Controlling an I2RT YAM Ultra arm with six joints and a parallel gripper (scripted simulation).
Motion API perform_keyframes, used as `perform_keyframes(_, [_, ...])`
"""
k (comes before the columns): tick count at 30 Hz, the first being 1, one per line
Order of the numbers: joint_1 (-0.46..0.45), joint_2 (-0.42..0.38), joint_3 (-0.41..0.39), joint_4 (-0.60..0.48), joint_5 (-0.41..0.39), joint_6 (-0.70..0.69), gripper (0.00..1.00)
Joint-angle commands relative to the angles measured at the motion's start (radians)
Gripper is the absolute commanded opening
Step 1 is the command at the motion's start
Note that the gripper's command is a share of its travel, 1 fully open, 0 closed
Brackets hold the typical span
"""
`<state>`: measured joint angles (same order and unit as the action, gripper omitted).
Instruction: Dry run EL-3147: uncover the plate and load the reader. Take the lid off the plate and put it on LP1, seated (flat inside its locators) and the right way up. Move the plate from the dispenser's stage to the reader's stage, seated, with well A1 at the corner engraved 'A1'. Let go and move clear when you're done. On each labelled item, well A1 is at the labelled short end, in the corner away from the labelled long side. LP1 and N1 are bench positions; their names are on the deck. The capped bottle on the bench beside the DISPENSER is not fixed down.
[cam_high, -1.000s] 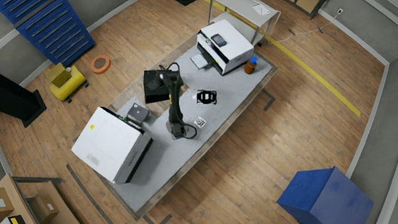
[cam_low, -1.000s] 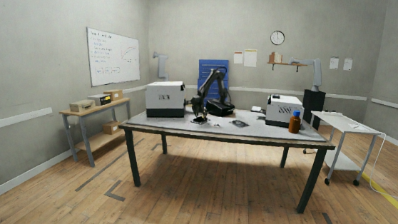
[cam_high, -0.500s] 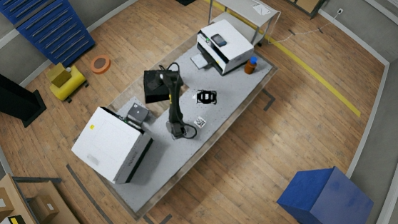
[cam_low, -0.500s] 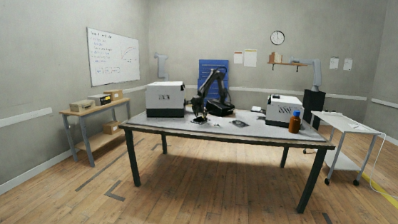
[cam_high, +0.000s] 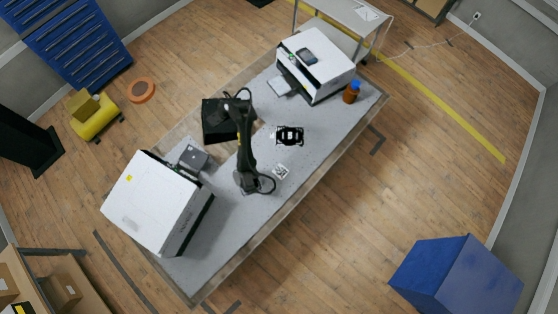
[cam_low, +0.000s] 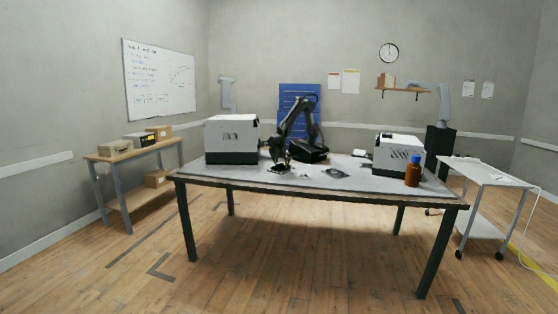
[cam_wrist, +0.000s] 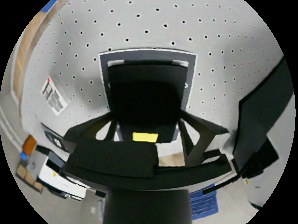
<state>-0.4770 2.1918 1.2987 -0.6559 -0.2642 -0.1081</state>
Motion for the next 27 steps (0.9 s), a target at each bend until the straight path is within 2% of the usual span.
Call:
perform_keyframes(1, [-0.007,-0.018,-0.001,0.004,0.001,0.000,0.85])
perform_keyframes(12, [-0.008,-0.021,-0.003,0.003,0.001,0.000,0.85])
perform_keyframes(14, [-0.017,-0.037,-0.024,0.012,0.003,0.002,0.85])
perform_keyframes(17, [-0.017,-0.037,0.005,0.017,0.003,0.004,0.85])
perform_keyframes(27, [-0.015,-0.026,-0.007,0.028,0.003,0.008,0.85])
